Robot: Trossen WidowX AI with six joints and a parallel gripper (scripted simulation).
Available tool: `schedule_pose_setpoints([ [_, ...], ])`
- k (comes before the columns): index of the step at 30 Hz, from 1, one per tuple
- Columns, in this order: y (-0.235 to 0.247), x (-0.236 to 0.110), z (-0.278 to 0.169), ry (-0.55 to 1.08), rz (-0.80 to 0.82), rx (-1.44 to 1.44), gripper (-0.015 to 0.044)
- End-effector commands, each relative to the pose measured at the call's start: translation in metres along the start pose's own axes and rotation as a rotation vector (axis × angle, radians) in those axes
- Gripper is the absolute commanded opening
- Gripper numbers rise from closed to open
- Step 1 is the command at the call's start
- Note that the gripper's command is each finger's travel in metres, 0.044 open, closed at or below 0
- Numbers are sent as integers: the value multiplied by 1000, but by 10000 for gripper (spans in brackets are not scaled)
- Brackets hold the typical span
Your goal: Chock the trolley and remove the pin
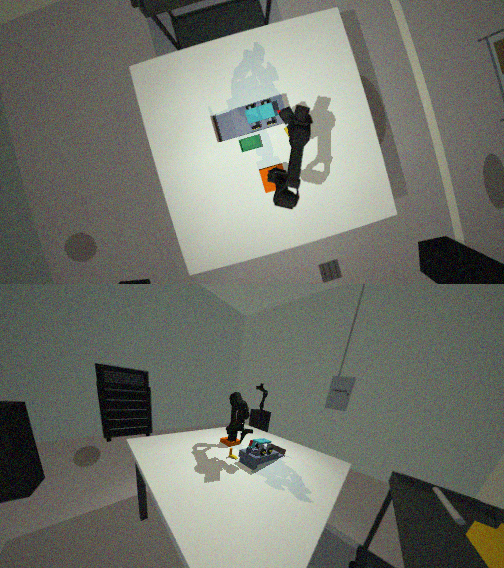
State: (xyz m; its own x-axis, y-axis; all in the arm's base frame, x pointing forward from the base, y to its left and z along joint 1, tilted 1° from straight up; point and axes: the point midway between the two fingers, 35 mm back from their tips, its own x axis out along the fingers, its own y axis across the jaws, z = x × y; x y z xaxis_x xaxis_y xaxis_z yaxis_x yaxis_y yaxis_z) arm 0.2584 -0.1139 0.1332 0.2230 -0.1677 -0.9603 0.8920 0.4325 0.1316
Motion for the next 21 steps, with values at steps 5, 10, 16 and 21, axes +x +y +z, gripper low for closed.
schedule_pose_setpoints([
  [5, -53, -3, -10, 231, -137, 30, 190],
  [10, -53, -3, -10, 231, -137, 30, 190],
  [16, -54, 10, -13, 230, -137, 30, 190],
  [21, -56, 24, -16, 230, -137, 30, 190],
])
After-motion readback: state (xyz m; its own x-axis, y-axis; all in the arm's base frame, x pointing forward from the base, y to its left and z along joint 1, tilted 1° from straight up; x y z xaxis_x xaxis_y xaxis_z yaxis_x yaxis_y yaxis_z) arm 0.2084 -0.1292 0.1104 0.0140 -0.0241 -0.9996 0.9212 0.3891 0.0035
